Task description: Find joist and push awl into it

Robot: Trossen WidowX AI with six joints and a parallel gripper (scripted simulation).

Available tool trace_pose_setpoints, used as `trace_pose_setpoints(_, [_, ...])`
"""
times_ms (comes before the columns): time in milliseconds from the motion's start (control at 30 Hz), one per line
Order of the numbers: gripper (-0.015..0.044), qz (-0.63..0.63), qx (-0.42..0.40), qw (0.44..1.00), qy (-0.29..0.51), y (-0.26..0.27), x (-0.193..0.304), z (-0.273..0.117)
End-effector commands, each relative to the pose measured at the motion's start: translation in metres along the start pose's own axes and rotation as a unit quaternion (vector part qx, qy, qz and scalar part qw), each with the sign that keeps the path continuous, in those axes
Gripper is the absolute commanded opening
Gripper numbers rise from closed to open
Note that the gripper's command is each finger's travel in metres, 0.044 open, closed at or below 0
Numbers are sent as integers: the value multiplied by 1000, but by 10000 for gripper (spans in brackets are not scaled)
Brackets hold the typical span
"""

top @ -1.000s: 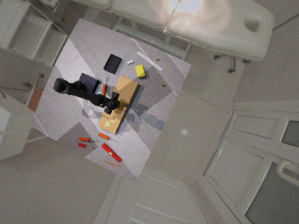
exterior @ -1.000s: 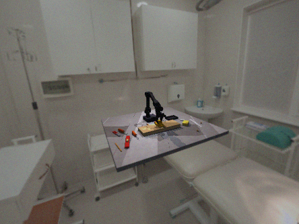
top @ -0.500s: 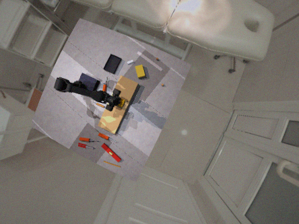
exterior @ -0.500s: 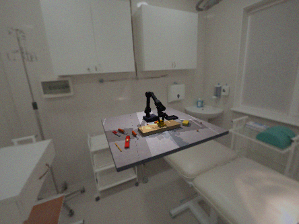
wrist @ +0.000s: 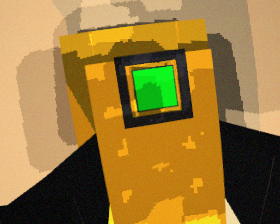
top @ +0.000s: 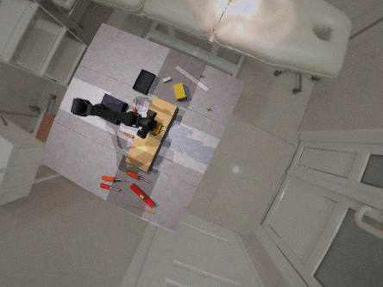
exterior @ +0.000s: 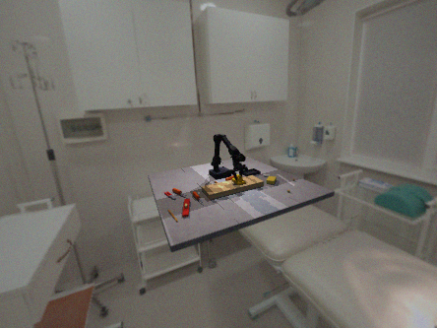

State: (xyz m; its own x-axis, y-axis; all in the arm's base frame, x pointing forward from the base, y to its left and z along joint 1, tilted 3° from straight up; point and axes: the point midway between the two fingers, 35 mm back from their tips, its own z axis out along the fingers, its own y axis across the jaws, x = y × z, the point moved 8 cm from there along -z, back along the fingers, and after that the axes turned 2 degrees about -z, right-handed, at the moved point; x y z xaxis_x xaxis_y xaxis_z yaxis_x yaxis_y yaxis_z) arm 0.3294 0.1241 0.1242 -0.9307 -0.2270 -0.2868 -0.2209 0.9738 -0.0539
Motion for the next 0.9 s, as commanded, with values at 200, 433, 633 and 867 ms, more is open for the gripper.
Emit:
trace_pose_setpoints(200, [0, -1, -4, 1000, 0, 22, -1, 0])
trace_pose_setpoints(433, [0, 0, -4, 1000, 0, 35, -1, 0])
trace_pose_setpoints(633, [0, 0, -5, 1000, 0, 47, -2, 0])
trace_pose_setpoints(867, [0, 0, -6, 1000, 0, 60, -2, -1])
